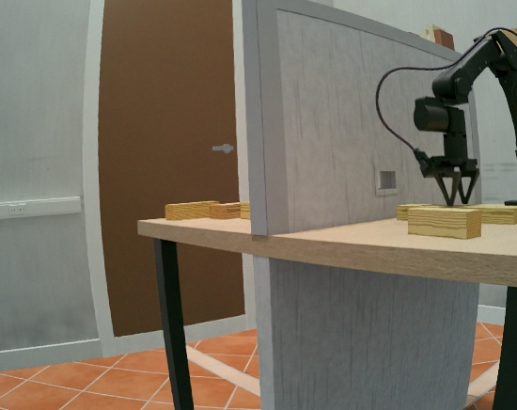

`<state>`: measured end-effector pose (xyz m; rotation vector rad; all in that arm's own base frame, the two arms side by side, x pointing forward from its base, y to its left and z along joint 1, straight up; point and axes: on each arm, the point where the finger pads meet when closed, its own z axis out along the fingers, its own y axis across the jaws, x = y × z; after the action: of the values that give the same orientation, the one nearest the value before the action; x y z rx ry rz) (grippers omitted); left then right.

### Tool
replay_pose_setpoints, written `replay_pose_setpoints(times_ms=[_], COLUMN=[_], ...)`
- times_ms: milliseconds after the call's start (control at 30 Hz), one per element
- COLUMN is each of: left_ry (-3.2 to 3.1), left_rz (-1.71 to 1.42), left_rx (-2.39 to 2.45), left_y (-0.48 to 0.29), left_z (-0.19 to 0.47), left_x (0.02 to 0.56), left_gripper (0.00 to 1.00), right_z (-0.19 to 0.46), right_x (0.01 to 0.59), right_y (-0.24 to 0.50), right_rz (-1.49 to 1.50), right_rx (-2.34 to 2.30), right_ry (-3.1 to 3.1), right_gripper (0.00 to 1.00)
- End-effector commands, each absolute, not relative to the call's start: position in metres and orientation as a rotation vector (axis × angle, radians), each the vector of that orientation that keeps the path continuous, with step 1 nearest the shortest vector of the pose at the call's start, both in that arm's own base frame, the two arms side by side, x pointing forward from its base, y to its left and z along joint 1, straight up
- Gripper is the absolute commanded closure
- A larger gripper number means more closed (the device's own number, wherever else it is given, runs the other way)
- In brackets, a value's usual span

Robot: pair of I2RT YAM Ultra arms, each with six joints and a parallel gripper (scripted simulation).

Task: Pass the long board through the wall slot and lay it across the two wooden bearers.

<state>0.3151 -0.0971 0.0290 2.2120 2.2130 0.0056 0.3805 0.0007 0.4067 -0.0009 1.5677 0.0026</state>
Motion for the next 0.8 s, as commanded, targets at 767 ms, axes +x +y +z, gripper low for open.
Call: replay_pose_setpoints(times_ms=[767], left_ry=[2.171], left_rz=[0.051], left_rx=[2.157], left_y=[-0.102], left_z=[0.087], left_x=[0.328], left_gripper=[0.26], right_z=[0.433], right_x=[0.381], right_y=[0.006], right_rz=[0.018], right_rx=[-0.012], right_ry=[1.504], right_gripper=[0.00])
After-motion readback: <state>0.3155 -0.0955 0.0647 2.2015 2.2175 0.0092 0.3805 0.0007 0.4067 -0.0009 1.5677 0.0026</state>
